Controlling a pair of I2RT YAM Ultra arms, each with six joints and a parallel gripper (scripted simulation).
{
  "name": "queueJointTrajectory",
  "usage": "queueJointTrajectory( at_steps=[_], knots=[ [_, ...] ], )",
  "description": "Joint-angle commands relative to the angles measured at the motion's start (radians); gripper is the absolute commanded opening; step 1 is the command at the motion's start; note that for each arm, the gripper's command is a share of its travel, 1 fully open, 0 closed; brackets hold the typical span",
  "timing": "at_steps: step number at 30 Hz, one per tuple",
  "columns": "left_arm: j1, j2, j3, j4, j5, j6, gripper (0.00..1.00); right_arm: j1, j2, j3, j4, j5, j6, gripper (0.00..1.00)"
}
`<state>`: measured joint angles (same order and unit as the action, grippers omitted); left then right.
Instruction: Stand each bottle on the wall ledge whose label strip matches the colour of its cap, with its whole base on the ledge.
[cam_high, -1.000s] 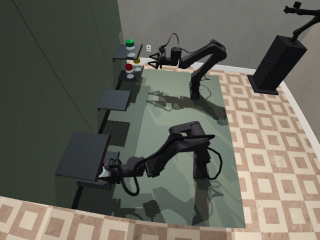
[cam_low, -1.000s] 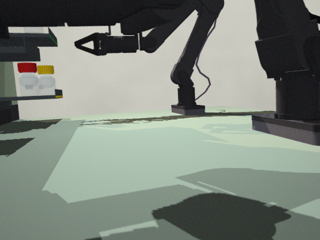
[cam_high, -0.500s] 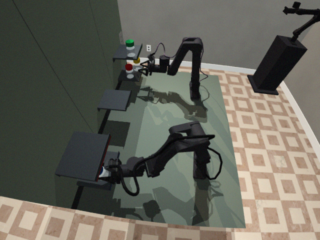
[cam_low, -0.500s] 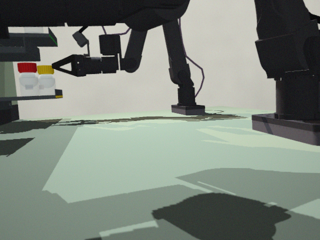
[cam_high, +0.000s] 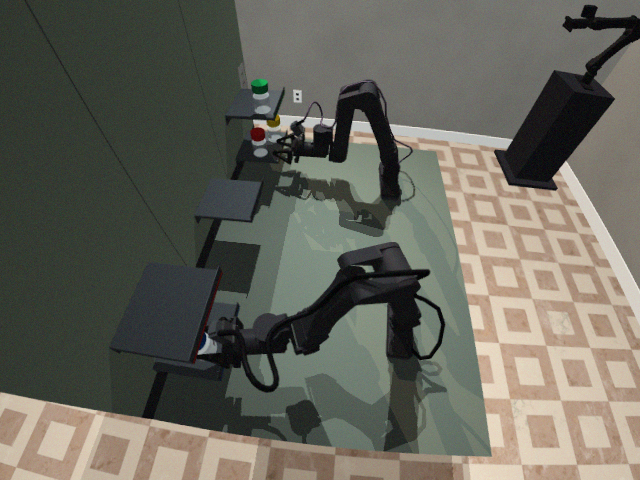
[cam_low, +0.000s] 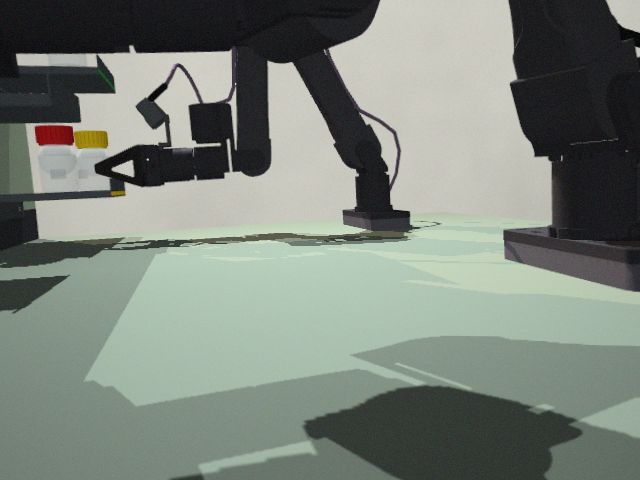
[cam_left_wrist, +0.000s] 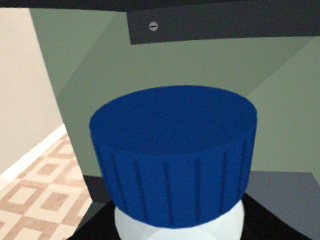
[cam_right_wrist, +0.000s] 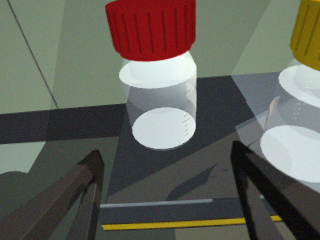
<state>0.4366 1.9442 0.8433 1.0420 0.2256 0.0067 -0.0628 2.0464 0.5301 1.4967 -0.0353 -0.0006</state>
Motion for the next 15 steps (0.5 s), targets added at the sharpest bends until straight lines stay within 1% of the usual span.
queueJointTrajectory(
  at_steps=[1,11,15],
  knots=[
    [-0.002,-0.015,0.034,0.058,-0.001,0.001,0.52,0.013,0.007,0.035,0.037,0.01,0.007,0.81],
    [-0.002,-0.015,0.034,0.058,-0.001,0.001,0.52,0.013,0.009,0.037,0.037,0.01,0.006,0.81],
    [-0.002,-0.015,0.034,0.058,-0.001,0.001,0.52,0.017,-0.02,0.054,-0.003,0.015,0.006,0.81]
  ],
)
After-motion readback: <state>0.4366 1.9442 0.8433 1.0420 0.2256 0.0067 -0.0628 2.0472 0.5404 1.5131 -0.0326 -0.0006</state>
